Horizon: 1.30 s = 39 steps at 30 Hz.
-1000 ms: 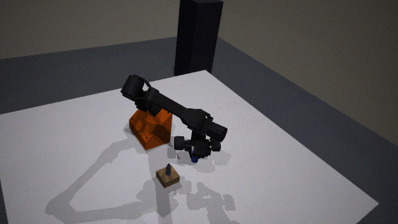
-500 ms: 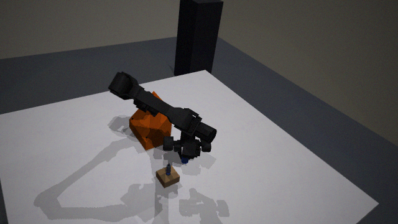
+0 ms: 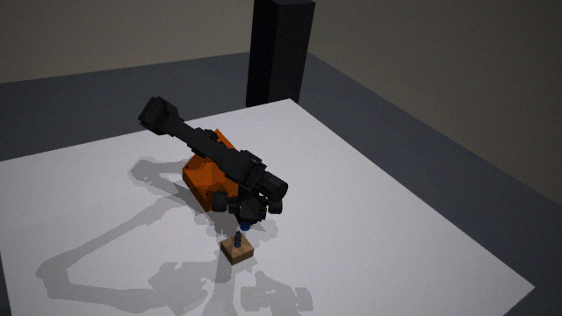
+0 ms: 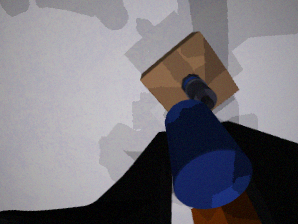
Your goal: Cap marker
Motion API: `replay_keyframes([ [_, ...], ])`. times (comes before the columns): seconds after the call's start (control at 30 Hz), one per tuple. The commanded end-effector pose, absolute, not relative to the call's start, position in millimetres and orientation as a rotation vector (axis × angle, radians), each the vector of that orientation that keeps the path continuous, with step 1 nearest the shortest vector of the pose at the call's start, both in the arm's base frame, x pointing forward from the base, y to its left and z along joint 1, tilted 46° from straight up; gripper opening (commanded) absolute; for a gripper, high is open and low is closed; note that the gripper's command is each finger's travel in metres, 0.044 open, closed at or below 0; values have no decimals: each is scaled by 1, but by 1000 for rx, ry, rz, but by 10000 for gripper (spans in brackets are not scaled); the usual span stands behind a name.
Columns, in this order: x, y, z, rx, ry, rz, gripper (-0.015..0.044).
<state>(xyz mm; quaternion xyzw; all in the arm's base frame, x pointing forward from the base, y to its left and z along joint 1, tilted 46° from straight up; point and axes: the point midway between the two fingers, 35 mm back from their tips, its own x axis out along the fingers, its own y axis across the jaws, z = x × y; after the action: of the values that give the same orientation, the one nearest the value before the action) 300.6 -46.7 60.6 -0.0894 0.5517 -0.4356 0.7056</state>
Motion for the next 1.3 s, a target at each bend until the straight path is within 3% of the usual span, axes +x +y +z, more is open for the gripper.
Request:
replay_keyframes([
  [0.0, 296, -52, 71, -207, 1226, -967, 0],
  [1.27, 295, -90, 41, -209, 1225, -968, 0],
])
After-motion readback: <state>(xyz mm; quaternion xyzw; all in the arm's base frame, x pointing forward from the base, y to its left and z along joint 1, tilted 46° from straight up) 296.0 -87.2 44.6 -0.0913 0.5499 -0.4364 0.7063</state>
